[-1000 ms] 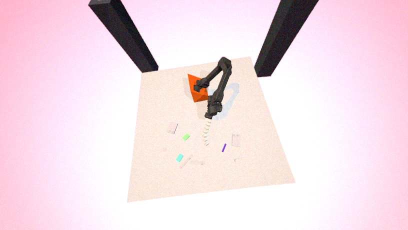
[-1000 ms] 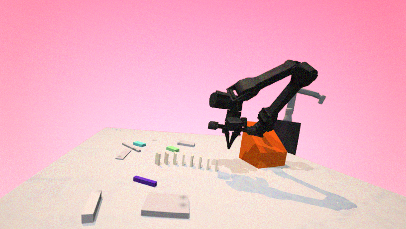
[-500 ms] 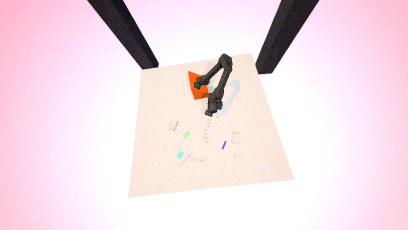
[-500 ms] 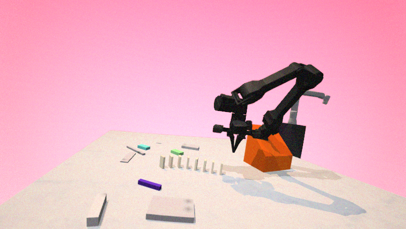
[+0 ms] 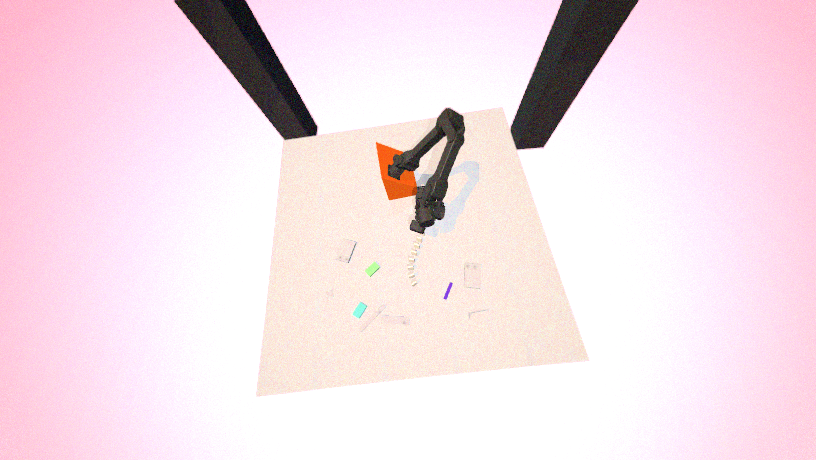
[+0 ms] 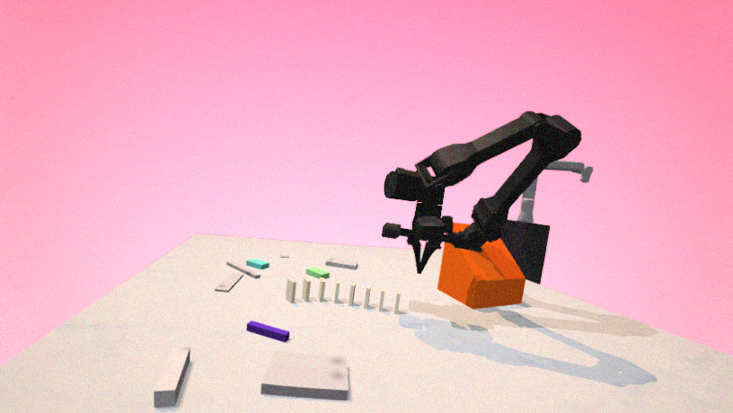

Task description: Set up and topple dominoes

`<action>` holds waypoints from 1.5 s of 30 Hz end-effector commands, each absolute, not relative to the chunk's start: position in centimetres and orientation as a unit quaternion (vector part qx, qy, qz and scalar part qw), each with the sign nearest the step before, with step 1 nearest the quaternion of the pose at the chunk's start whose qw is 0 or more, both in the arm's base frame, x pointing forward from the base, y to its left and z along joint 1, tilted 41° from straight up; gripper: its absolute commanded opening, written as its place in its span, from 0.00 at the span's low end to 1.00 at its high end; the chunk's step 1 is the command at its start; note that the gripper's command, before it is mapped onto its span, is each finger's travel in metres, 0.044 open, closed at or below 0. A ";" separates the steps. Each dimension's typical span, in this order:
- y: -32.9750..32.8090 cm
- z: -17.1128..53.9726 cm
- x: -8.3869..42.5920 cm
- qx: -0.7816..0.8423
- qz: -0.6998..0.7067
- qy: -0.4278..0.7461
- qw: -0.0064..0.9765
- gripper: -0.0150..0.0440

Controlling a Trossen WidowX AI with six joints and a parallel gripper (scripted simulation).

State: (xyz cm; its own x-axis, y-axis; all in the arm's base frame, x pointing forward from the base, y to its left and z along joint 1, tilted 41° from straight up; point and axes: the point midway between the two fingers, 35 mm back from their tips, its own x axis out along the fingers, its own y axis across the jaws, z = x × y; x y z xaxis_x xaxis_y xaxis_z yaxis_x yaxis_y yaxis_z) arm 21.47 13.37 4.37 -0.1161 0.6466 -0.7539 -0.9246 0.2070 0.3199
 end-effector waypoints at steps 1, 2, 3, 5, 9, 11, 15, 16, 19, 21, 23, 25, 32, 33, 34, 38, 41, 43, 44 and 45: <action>13.4 4.4 21.4 -0.160 0.611 0.431 0.645 0.25; 13.4 4.4 21.4 -0.160 0.611 0.431 0.645 0.25; 13.6 4.2 21.4 -0.161 0.611 0.431 0.645 0.25; 15.0 2.5 21.4 -0.162 0.610 0.432 0.645 0.25; 18.6 -1.3 20.5 -0.159 0.611 0.430 0.645 0.25; 18.8 -1.5 20.4 -0.159 0.612 0.430 0.645 0.25; 18.8 -1.5 20.4 -0.159 0.612 0.430 0.645 0.25; 18.8 -1.5 20.4 -0.159 0.612 0.430 0.645 0.25; 18.8 -1.5 20.5 -0.159 0.612 0.430 0.645 0.25; 18.8 -1.6 20.7 -0.159 0.611 0.430 0.645 0.25; 18.7 -1.7 21.0 -0.159 0.611 0.430 0.645 0.25; 18.6 -1.7 21.3 -0.159 0.611 0.430 0.645 0.25; 18.4 -2.1 22.3 -0.160 0.611 0.430 0.645 0.25; 18.4 -2.1 22.5 -0.160 0.611 0.430 0.645 0.25; 18.4 -2.2 22.6 -0.160 0.611 0.430 0.645 0.25; 18.2 -2.4 23.2 -0.160 0.611 0.430 0.645 0.25; 18.1 -2.6 23.7 -0.160 0.611 0.430 0.645 0.25; 18.0 -2.7 24.0 -0.160 0.611 0.430 0.645 0.25; 18.0 -2.7 24.1 -0.160 0.611 0.430 0.645 0.25; 18.1 -2.4 23.5 -0.161 0.611 0.429 0.646 0.25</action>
